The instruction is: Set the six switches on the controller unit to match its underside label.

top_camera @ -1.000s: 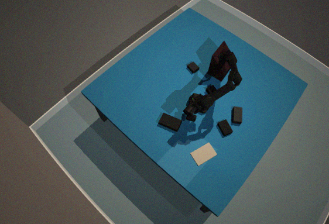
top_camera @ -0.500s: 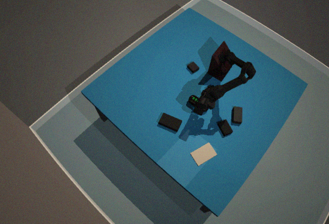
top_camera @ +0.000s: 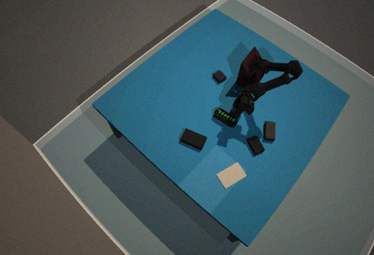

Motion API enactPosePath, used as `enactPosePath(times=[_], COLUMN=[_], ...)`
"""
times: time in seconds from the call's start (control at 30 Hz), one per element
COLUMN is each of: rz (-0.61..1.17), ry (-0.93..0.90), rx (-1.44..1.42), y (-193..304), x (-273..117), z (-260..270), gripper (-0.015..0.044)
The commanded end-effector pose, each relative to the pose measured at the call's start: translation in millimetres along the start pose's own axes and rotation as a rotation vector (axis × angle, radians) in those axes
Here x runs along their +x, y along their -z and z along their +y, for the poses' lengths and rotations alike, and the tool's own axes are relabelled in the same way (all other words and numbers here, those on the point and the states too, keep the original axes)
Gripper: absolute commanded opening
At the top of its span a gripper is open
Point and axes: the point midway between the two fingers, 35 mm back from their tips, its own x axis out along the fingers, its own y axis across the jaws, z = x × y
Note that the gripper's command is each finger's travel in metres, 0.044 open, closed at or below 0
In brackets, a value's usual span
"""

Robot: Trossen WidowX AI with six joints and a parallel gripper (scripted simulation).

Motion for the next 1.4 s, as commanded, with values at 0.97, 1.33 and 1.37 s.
enactPosePath(times=[0.97, 1.33, 1.37], rz=[-0.014, 0.096, 0.105], ry=[0.021, -0.147, -0.164], rx=[0.028, 0.013, 0.012], y=[-1.9, -4.5, -5.3], x=[-4.0, -9.2, -10.7], z=[16.3, -30.3, -34.0], gripper=[0.0026, 0.0315, 0.0341])
